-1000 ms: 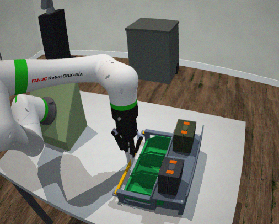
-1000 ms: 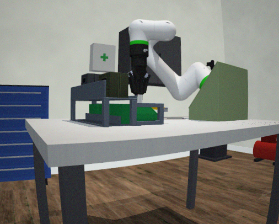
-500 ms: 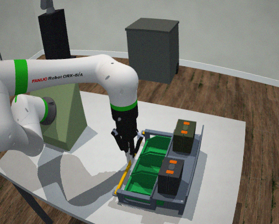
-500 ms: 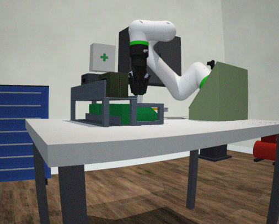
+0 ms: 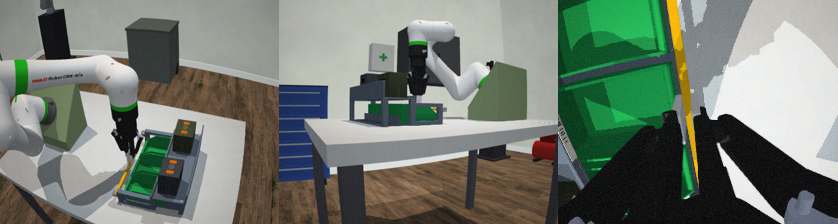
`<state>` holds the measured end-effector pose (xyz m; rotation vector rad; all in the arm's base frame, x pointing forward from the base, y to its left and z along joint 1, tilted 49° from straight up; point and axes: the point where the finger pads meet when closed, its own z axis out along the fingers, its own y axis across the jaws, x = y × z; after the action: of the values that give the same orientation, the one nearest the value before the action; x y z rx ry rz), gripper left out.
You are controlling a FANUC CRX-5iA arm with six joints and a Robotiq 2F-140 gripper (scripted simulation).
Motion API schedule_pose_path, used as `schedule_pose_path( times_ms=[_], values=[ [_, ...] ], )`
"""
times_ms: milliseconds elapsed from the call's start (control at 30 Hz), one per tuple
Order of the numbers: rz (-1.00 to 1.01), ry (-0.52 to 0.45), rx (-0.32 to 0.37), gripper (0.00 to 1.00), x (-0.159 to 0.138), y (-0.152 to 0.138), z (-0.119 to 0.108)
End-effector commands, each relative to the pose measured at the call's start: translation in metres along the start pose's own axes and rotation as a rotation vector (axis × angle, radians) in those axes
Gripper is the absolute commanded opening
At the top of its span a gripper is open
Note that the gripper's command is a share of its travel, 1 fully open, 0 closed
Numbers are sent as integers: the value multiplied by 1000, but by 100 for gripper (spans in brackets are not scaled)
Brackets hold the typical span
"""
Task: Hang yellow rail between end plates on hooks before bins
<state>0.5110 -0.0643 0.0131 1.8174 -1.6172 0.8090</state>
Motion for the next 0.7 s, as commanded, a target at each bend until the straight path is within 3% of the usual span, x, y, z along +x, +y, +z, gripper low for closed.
schedule_pose_path(
  times_ms=[0,333,367,667],
  values=[
    [0,0,0,0,0,0,0],
    [0,0,0,0,0,0,0],
    [0,0,1,30,0,0,0],
    [0,0,1,30,0,0,0]
  ],
)
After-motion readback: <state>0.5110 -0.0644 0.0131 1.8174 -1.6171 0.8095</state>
